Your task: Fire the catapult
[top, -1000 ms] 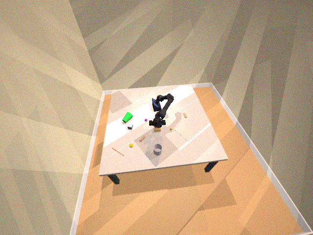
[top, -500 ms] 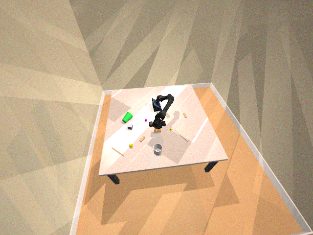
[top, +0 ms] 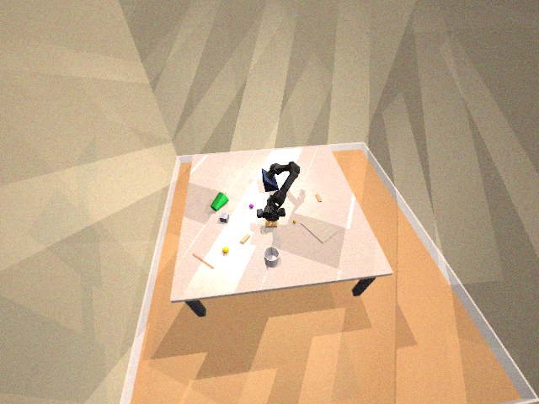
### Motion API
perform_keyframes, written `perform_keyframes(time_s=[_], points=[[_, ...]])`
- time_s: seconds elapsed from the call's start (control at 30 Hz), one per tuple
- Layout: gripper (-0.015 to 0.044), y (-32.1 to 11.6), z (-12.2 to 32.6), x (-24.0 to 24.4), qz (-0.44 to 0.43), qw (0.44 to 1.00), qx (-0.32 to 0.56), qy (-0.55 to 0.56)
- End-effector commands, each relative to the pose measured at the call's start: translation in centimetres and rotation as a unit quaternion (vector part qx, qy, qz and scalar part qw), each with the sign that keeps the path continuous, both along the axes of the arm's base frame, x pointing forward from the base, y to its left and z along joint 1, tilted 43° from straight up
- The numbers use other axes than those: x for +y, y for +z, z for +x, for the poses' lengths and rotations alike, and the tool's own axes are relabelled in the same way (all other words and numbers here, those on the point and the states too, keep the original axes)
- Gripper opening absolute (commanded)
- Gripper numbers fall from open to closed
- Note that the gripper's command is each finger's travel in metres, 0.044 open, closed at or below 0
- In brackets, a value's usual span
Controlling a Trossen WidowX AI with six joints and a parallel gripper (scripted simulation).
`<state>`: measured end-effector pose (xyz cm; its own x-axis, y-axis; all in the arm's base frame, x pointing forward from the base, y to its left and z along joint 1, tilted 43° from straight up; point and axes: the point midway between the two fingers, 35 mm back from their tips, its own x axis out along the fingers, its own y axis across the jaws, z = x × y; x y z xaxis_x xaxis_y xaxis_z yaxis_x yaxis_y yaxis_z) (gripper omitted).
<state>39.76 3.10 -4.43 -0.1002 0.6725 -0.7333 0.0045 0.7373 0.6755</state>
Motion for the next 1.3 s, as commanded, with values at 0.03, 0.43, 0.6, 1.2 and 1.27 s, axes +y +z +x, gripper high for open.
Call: perform_keyframes(time_s=[0.03,0.43,0.6,1.2,1.27], points=[[0.0341,0.1,0.1,0.0,0.000,1.000,-0.001,0.001],[0.0440,7.3,0.9,-6.8,-0.002,1.000,0.000,0.000],[0.0440,6.2,1.0,-6.0,-0.001,1.000,-0.002,-0.005],[0.0440,3.6,0.3,-3.4,0.000,1.000,-0.002,-0.005],[0.0440,3.4,0.3,-3.2,0.000,1.000,-0.002,-0.005]])
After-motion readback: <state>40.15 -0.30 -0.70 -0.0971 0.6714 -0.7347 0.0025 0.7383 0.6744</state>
